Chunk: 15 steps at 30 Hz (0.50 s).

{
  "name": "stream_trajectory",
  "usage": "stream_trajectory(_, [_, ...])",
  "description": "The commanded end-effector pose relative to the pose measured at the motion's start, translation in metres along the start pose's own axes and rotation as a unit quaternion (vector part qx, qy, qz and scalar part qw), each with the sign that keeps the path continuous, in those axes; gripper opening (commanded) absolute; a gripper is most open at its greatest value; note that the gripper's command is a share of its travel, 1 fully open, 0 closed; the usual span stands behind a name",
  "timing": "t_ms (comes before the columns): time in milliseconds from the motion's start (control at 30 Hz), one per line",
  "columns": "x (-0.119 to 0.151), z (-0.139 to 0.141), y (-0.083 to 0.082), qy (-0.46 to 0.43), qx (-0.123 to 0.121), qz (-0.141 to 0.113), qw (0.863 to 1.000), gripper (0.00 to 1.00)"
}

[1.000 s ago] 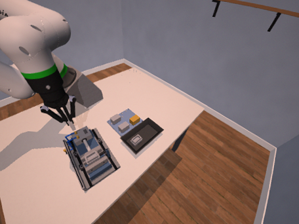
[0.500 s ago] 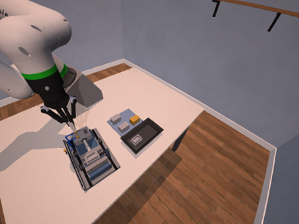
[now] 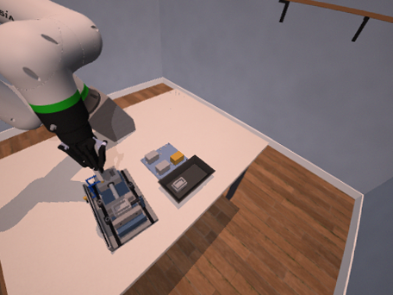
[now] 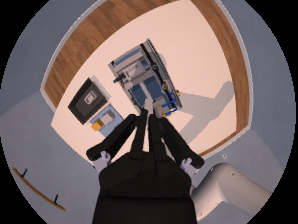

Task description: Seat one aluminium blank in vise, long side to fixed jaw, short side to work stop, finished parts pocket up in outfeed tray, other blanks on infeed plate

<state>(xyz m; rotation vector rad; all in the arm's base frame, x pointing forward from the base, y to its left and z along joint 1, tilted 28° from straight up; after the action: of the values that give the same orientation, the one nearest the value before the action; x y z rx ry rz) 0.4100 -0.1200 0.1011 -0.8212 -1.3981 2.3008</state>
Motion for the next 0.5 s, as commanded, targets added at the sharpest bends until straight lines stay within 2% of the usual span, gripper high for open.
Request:
stream_trajectory(0, [-0.012,-0.008,0.0,0.084,0.004,0.003,0.996,0.0])
stream_trajectory(167, [-0.026,-0.018,0.0,0.178,0.003,0.003,0.984,0.0])
stream_trajectory(333, [-0.041,-0.027,0.001,0.27,0.003,0.004,0.963,0.0])
stream_trajectory(400, [-0.041,-0.027,0.001,0.27,0.003,0.004,0.963,0.0])
stream_trajectory(433, [-0.048,-0.031,0.002,0.314,0.003,0.004,0.949,0.0])
stream_trajectory(467, [-0.051,-0.033,0.003,0.335,0.003,0.004,0.942,0.0])
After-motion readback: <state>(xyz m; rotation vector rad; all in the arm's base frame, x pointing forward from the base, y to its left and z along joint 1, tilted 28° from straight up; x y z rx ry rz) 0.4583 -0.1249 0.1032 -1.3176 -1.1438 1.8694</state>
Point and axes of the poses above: the point where the finger pads meet when closed, its own y axis out along the fingers, its own z axis across the jaws, x = y × z, the point moved 3 cm from there along -y, back along the fingers, and after that the axes turned 7 degrees about -y, right-handed, at the moved point
